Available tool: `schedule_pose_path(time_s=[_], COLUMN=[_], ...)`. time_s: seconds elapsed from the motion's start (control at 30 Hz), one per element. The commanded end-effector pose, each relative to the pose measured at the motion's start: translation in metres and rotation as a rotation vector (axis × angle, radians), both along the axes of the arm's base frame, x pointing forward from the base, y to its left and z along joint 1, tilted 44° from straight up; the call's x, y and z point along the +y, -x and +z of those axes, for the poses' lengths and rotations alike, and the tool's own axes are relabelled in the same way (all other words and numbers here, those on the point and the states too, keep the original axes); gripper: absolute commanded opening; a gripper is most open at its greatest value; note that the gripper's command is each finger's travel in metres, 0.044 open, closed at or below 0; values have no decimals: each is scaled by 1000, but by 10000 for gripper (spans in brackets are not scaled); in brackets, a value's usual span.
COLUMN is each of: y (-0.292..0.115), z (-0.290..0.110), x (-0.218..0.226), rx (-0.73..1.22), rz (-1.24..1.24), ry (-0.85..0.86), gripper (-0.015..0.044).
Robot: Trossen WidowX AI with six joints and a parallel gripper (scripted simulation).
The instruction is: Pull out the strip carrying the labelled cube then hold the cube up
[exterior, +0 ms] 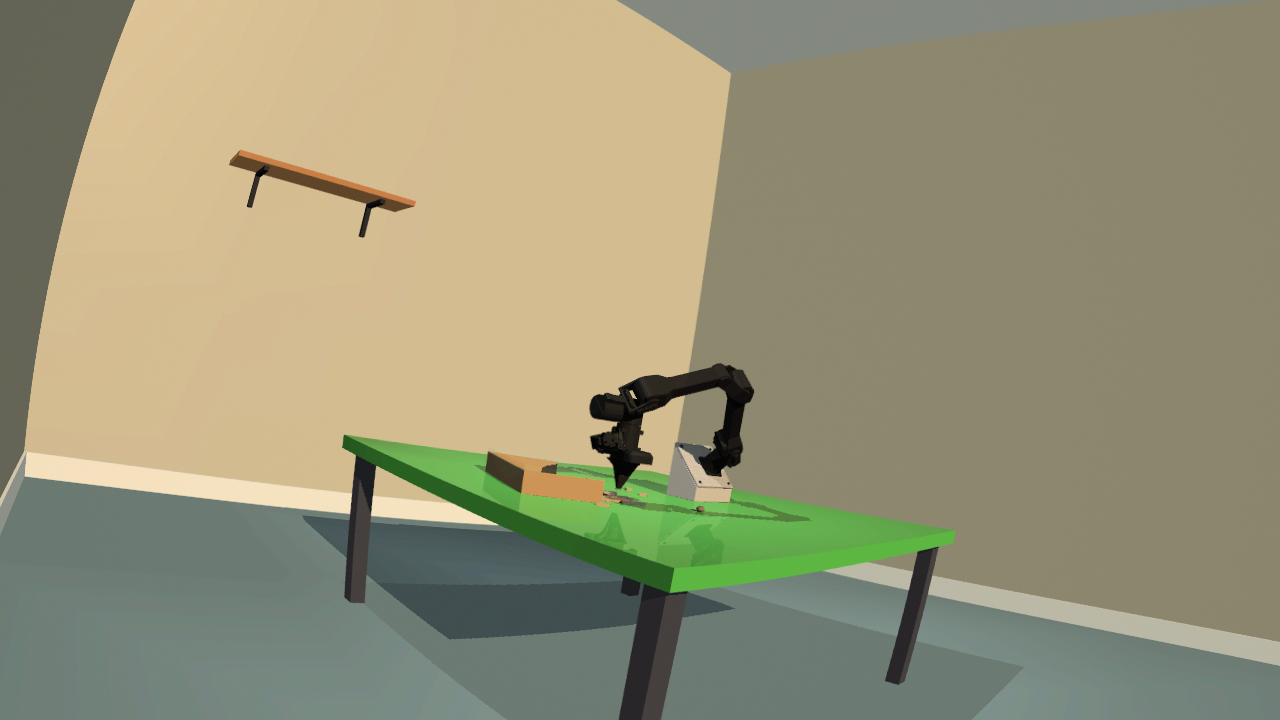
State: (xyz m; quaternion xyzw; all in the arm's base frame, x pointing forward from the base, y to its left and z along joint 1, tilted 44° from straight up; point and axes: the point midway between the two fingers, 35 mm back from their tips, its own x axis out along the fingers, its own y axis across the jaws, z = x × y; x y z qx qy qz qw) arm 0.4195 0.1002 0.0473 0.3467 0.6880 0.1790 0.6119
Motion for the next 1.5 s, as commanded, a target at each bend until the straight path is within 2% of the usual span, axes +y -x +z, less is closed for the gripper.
schedule_pose_path(time_s=[0.0, 0.4, 1.47], y=[1, 2, 2], z=[-5, -17, -18], x=[4, 18, 19], rx=[5, 5, 5], rz=[-2, -2, -2], ry=[-2, -4, -4], gripper=[0, 0, 0])
